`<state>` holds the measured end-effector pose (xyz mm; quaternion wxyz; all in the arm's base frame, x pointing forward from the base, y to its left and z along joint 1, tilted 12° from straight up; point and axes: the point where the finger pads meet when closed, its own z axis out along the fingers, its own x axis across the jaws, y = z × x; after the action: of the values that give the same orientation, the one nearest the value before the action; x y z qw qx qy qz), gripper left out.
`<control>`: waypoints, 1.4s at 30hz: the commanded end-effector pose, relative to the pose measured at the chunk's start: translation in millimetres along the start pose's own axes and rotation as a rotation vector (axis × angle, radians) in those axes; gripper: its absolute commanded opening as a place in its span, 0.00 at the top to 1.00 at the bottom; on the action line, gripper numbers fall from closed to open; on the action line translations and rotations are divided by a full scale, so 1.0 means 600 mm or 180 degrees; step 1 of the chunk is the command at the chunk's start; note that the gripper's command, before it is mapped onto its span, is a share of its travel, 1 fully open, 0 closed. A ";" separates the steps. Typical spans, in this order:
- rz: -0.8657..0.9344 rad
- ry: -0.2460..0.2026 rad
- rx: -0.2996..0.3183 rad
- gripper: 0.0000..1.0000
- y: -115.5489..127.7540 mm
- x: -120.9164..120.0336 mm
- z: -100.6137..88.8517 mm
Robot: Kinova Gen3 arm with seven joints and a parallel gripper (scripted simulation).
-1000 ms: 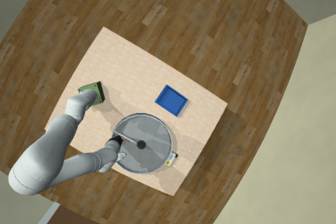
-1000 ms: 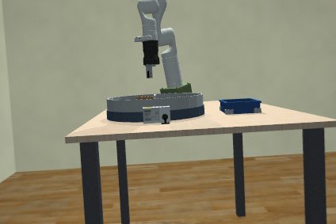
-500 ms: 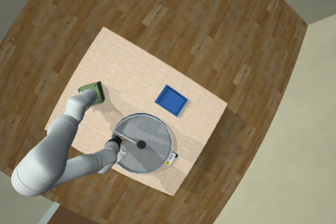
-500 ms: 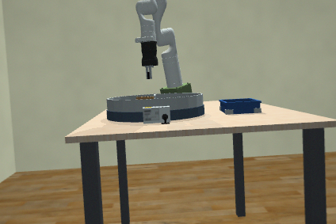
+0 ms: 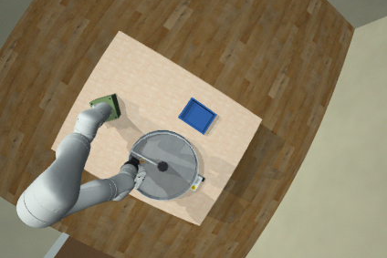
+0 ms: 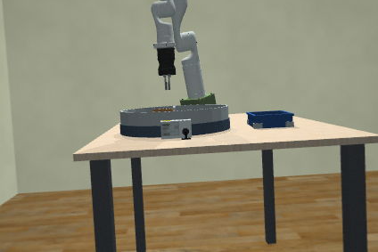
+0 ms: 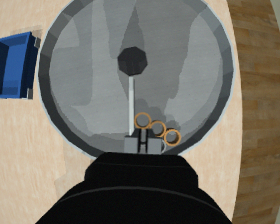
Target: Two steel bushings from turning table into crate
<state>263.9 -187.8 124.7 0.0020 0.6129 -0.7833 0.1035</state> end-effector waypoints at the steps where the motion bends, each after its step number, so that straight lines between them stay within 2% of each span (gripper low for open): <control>1: 0.0042 0.0004 -0.0010 0.73 0.002 0.008 0.001; 7: 0.0042 0.0004 -0.0010 0.73 0.002 0.008 0.001; 12: -0.0760 0.0003 -0.0009 0.73 -0.002 0.013 0.009; 24: -0.0760 0.0003 -0.0009 0.73 -0.002 0.013 0.009; 29: -0.1562 0.0003 -0.0008 0.73 -0.006 0.018 0.017; 41: -0.1562 0.0003 -0.0008 0.73 -0.006 0.018 0.017; 42: -0.1726 0.0003 -0.0006 0.73 -0.007 0.019 0.019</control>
<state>266.1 -200.3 116.3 0.0296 0.7907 -0.6035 0.0987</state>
